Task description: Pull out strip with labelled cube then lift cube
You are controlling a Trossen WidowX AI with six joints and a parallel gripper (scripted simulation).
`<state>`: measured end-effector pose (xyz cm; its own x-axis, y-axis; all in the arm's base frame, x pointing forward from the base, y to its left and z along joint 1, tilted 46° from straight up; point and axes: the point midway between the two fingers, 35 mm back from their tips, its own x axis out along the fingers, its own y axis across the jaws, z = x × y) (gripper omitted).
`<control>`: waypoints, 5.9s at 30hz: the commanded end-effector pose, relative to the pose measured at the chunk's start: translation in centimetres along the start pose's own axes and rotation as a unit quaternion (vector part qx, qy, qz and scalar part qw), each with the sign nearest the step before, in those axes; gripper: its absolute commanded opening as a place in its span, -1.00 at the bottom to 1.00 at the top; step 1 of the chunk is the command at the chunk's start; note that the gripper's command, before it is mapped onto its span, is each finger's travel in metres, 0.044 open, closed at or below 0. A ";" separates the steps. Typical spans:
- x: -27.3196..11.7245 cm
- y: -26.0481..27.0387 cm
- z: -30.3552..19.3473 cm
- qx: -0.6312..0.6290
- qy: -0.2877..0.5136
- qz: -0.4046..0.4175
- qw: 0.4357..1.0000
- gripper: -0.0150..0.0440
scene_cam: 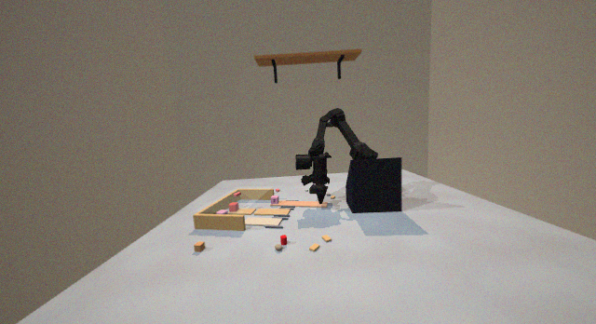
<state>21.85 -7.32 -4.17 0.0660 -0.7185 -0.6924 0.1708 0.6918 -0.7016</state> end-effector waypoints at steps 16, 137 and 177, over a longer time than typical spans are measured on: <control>0.3 -0.2 -2.9 -0.004 0.011 -0.002 1.000 -0.49; -2.3 0.2 19.1 -0.060 0.007 0.000 0.998 0.36; -4.6 0.0 13.7 -0.061 0.008 0.001 0.998 -0.49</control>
<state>36.45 -5.88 0.82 0.0459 -0.7188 -0.6937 0.0511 0.6952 -0.7170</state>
